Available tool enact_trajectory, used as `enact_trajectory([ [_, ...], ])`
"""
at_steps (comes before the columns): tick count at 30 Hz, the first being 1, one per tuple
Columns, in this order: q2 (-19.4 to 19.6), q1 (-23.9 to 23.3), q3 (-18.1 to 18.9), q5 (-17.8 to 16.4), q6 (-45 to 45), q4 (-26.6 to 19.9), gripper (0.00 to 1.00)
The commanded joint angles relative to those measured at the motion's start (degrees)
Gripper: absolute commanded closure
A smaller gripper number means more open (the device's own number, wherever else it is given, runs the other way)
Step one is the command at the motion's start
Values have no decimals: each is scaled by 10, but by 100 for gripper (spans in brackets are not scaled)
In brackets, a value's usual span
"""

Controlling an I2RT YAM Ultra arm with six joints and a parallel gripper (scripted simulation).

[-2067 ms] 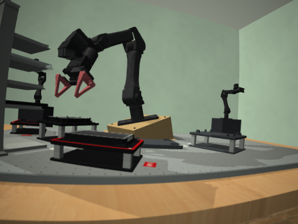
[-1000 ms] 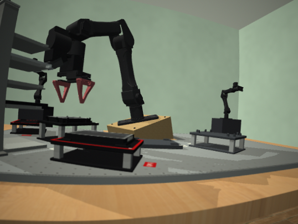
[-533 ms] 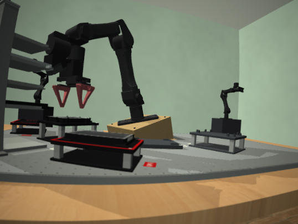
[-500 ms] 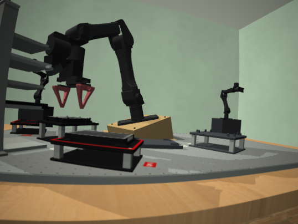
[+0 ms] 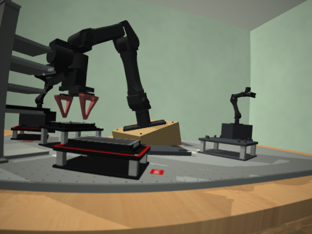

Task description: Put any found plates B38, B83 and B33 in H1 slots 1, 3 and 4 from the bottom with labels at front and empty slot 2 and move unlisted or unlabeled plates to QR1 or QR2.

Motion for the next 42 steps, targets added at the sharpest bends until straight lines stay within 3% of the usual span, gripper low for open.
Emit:
enact_trajectory([
  [1,-2,-2,-1,-1,-1,12,0],
  [24,16,-6,-33,-2,-5,62,0],
  [25,16,-6,-32,-2,-5,62,14],
  [42,16,-6,-33,-2,-5,62,14],
])
